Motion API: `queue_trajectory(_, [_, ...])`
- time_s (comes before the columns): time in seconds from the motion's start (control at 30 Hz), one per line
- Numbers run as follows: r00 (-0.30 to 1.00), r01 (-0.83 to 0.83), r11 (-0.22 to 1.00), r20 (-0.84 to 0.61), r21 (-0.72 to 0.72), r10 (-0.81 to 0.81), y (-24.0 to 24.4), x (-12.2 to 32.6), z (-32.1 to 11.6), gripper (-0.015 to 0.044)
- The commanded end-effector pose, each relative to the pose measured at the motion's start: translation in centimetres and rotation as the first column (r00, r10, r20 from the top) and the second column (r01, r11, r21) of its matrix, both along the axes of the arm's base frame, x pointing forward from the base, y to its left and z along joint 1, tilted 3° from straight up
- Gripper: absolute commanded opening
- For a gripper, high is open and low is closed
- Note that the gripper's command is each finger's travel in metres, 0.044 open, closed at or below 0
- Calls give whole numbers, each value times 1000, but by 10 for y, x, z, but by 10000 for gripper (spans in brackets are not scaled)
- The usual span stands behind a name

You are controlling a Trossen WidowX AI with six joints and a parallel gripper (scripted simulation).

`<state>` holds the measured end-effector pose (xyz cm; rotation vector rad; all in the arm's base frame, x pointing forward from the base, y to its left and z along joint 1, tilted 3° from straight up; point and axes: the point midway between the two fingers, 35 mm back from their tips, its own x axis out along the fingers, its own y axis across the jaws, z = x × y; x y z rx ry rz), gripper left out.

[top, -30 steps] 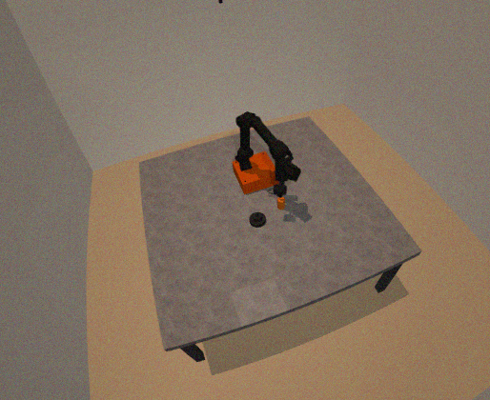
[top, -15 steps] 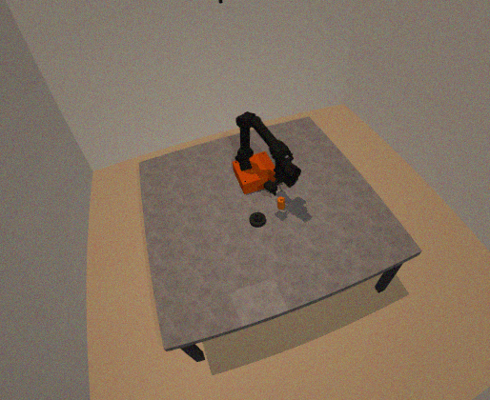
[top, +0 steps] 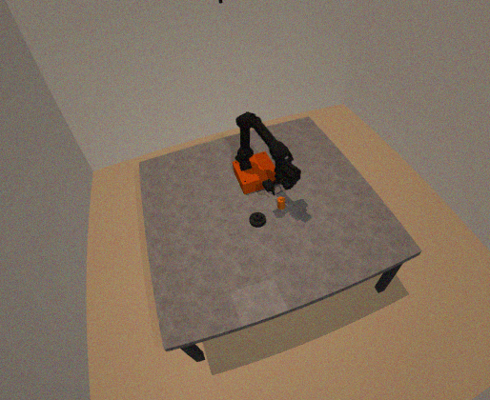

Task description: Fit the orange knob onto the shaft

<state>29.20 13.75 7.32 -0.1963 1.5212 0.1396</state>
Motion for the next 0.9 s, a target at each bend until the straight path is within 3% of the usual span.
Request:
queue_trajectory(0.0, [1000,11,1000,-14,-11,-11,-3,-2,-27,440])
queue_trajectory(0.87, [1000,11,1000,-14,-12,-11,-4,0,-63,440])
